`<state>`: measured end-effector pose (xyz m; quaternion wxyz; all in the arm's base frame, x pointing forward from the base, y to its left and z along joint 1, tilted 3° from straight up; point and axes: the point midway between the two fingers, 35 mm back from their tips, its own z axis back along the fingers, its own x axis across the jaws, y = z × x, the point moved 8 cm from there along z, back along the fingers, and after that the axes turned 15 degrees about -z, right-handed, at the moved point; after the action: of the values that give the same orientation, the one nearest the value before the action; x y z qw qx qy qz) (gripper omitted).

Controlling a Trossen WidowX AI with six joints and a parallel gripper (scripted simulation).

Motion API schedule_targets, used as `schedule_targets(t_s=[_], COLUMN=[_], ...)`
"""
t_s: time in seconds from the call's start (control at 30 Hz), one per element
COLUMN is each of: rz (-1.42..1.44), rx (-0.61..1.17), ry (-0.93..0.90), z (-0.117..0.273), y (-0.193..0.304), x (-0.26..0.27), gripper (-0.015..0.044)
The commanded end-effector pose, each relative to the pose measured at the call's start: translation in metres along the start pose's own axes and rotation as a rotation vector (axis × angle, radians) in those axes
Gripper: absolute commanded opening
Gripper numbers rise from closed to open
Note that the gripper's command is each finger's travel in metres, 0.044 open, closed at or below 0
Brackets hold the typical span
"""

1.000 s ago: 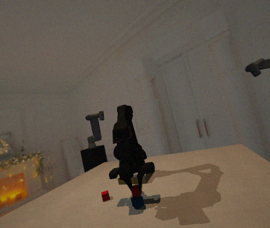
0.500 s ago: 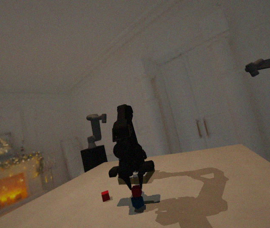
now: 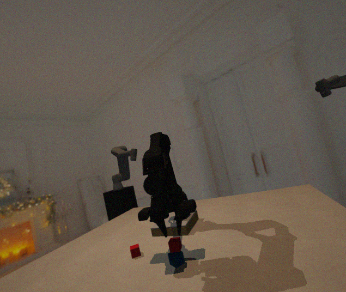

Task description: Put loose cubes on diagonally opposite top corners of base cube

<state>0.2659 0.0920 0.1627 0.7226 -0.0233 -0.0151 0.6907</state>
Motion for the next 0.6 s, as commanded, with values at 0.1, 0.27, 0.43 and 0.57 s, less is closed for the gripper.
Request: schedule_targets(t_s=[0.1,0.27,0.43,0.57], rz=[0.028,0.125,0.222,0.3], rx=[-0.001,-0.001,-0.002,-0.002], ry=[0.001,0.003,0.007,0.01], z=[0.003,0.012,0.021,0.028], y=[-0.003,-0.011,-0.013,-0.011], x=[-0.011,-0.048,-0.085,-0.115], gripper=[0.0265,0.0265,0.0265,0.0265])
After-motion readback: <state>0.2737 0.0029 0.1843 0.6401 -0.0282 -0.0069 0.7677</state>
